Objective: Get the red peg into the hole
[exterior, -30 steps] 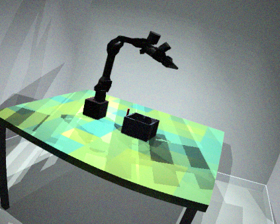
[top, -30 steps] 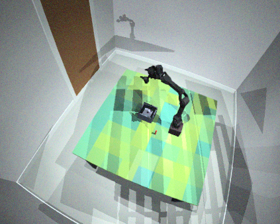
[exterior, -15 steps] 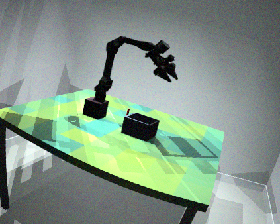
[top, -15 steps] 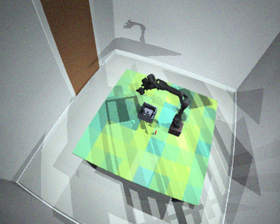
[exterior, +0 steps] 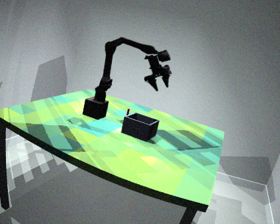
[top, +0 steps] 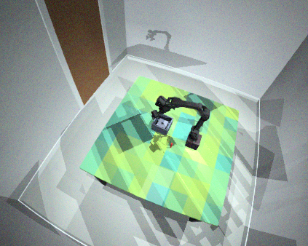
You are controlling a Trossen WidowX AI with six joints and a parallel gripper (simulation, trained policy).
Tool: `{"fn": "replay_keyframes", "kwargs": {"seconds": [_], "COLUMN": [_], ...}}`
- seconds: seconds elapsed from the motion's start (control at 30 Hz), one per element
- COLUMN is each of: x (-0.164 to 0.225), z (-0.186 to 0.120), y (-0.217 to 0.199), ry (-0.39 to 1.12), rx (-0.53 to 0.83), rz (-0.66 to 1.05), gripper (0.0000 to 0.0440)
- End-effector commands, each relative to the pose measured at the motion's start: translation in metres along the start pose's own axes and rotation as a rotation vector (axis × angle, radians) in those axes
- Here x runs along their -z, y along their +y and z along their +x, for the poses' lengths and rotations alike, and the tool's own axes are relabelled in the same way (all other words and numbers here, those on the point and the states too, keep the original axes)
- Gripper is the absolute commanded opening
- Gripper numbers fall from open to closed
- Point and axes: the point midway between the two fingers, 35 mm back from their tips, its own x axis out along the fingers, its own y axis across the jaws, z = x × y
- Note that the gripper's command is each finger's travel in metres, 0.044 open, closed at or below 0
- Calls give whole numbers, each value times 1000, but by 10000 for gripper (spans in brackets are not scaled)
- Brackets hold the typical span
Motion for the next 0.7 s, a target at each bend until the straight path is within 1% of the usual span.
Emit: {"fn": "replay_keyframes", "kwargs": {"seconds": [0.0, 0.37, 0.67], "x": [42, 134, 187], "z": [3, 1, 0], "y": [1, -9, -26], "ry": [98, 283, 361], "rx": [70, 288, 473], "rz": [75, 219, 289], "gripper": [440, 440, 440]}}
